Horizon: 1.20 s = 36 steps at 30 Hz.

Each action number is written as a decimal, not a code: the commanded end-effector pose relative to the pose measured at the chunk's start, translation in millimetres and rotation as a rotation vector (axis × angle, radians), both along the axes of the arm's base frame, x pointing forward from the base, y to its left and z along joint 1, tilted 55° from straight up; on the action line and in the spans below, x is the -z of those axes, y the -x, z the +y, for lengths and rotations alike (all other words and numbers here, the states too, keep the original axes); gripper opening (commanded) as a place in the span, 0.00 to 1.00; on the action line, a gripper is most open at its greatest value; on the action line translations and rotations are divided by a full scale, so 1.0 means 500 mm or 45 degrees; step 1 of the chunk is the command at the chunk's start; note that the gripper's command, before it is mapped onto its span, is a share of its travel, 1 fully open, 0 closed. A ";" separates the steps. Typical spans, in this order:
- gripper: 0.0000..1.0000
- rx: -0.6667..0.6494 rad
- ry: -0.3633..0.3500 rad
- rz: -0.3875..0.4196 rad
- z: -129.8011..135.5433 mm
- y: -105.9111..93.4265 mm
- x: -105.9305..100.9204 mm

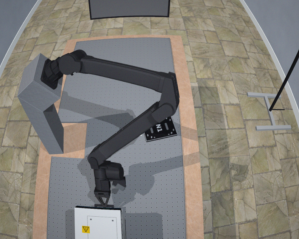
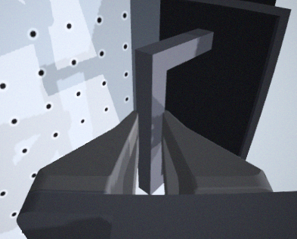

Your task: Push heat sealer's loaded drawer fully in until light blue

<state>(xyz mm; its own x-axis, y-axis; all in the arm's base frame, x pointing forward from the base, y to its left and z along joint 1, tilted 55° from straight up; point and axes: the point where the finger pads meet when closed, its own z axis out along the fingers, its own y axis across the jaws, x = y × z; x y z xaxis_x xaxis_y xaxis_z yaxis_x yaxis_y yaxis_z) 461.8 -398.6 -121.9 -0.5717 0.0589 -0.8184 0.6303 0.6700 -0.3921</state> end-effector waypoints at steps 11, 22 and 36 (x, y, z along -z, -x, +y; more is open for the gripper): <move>0.30 0.013 -0.008 0.009 0.001 -0.005 0.021; 0.30 0.028 -0.009 0.009 -0.011 0.005 0.020; 0.30 0.028 -0.009 0.009 -0.011 0.005 0.020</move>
<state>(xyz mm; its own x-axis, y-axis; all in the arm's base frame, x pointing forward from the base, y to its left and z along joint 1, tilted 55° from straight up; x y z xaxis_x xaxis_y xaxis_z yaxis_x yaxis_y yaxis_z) 460.9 -406.2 -121.8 -0.5707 0.0642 -0.8187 0.6422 0.6562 -0.3962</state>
